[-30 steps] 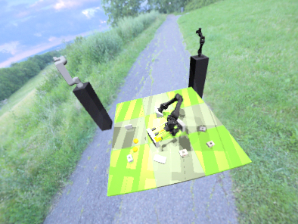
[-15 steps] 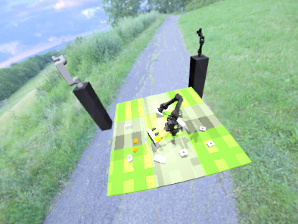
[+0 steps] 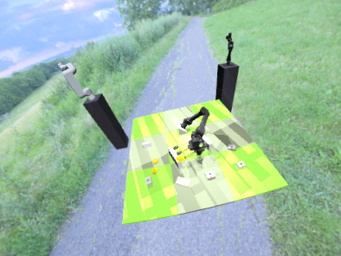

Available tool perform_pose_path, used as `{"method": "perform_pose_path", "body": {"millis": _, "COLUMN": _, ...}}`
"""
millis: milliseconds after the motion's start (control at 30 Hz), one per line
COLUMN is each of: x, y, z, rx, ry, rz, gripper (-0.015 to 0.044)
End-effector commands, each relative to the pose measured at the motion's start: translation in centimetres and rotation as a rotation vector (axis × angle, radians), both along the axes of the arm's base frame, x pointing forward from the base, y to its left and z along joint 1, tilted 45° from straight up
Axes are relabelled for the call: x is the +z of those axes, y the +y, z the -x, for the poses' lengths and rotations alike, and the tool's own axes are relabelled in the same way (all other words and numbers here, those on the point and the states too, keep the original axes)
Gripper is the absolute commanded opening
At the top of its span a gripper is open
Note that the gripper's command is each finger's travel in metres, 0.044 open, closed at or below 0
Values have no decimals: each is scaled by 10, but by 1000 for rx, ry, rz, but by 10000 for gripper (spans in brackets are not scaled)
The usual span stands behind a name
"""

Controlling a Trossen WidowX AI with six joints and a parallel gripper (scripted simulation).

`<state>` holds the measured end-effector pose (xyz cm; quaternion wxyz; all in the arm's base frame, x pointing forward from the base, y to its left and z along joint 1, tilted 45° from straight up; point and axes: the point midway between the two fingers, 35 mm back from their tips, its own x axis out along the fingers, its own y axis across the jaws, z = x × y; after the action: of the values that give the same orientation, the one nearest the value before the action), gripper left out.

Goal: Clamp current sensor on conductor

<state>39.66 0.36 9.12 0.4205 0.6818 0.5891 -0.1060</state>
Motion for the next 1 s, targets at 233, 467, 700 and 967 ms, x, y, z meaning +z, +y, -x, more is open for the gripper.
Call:
{"method": "perform_pose_path", "body": {"millis": 233, "x": 10, "y": 4, "z": 2, "rx": 6, "ry": -11, "rz": -28, "gripper": 0}}
{"method": "perform_pose_path", "body": {"millis": 467, "x": 0, "y": 0, "z": 0, "rx": 0, "ry": 0, "rz": 0, "gripper": 0}}
{"method": "perform_pose_path", "body": {"millis": 700, "x": 0, "y": 0, "z": 0, "rx": 0, "ry": 0, "rz": 0, "gripper": 0}}
{"method": "perform_pose_path", "body": {"millis": 967, "x": 0, "y": 0, "z": 0, "rx": 0, "ry": 0, "rz": 0, "gripper": 0}}
